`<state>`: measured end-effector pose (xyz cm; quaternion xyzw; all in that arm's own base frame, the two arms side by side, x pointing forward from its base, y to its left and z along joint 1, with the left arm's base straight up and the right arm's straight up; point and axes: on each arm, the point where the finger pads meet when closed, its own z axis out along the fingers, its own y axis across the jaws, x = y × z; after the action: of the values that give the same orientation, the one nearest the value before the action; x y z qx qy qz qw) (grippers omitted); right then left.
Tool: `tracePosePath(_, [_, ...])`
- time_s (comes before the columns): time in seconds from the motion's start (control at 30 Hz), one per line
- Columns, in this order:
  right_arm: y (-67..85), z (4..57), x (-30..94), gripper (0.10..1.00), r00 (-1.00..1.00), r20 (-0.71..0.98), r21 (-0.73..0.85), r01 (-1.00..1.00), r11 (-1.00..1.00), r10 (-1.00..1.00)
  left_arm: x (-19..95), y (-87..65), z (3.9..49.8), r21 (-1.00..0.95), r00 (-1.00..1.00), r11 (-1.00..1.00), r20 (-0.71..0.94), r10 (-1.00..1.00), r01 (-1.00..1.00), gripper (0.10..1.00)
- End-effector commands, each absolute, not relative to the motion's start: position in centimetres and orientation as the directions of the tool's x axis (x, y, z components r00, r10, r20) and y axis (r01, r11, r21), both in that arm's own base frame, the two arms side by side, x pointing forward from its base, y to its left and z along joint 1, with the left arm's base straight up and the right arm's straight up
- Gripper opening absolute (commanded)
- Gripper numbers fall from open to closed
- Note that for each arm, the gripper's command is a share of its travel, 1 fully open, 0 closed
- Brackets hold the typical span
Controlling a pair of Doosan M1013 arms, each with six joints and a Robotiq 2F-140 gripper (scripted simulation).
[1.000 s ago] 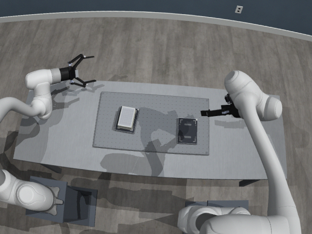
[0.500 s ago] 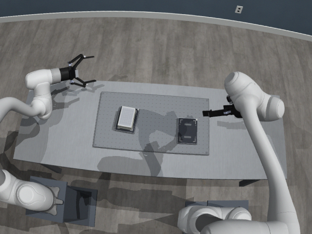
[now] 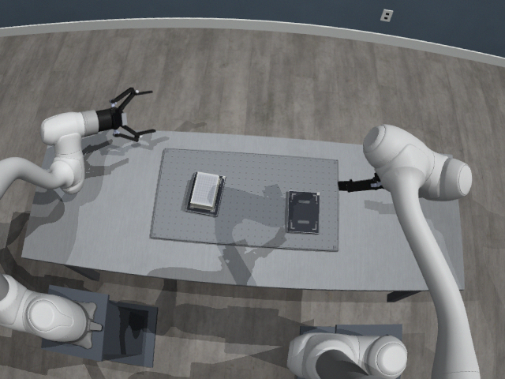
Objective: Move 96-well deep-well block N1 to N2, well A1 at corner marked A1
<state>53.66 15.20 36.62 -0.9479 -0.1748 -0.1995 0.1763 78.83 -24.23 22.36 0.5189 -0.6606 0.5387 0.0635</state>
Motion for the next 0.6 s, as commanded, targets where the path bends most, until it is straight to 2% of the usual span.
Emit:
tracePosePath(0.0, [14.0, 38.8, 52.4, 1.0, 0.865, 0.434, -0.235, 0.379, -0.895, 0.252, 78.9, -24.2, 22.5, -0.647, -0.454, -0.119, 0.643, -0.617, -0.753, 1.0])
tracePosePath(0.57, [8.1, 47.4, 46.4, 1.0, 0.888, 0.429, -0.1, 0.23, -0.968, 0.167, 78.9, -24.2, 22.5, -0.647, -0.454, -0.119, 0.643, -0.617, -0.753, 1.0])
